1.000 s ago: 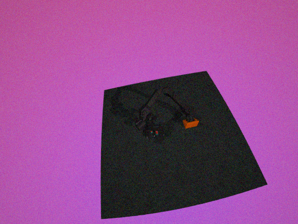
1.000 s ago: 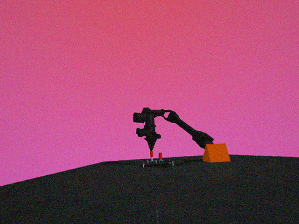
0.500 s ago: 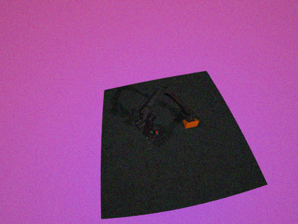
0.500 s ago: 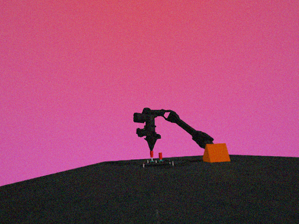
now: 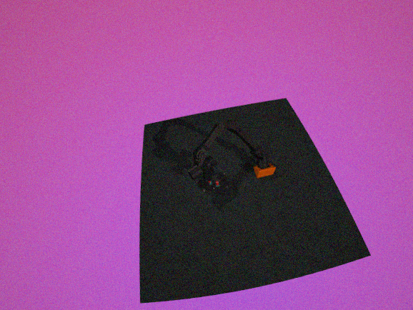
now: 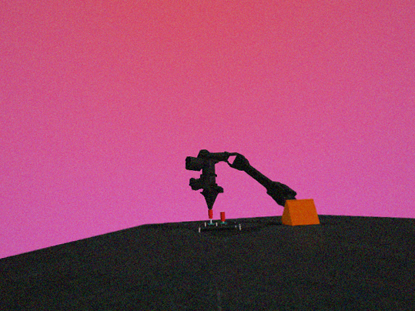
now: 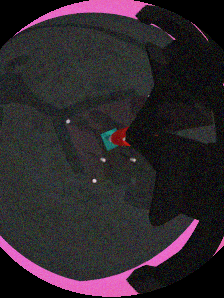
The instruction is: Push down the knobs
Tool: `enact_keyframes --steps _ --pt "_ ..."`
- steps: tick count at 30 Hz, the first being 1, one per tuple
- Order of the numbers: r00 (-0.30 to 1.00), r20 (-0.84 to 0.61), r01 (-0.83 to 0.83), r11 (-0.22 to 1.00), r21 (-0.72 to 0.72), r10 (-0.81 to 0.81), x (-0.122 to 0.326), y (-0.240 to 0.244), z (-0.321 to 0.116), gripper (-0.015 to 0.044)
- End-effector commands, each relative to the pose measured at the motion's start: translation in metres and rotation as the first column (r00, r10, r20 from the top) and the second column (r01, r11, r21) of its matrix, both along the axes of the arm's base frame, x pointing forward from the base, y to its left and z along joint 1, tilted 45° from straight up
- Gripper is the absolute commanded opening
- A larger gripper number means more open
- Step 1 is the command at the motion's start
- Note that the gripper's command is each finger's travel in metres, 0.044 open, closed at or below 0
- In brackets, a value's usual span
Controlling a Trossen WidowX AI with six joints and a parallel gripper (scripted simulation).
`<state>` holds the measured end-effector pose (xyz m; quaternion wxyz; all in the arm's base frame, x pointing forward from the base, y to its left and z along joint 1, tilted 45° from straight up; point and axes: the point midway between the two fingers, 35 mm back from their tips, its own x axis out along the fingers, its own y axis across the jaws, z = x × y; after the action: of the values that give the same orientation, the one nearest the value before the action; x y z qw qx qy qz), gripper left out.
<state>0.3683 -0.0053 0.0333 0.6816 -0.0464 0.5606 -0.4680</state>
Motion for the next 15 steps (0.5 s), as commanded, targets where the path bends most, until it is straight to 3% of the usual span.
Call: enact_keyframes --steps 1,15 --pt "1.000 -0.007 0.018 1.000 -0.010 -0.018 -0.0007 -0.0127 -0.0096 0.0000" --pt "1.000 -0.007 0.018 1.000 -0.010 -0.018 -0.0012 -0.0162 -0.0131 0.0000"
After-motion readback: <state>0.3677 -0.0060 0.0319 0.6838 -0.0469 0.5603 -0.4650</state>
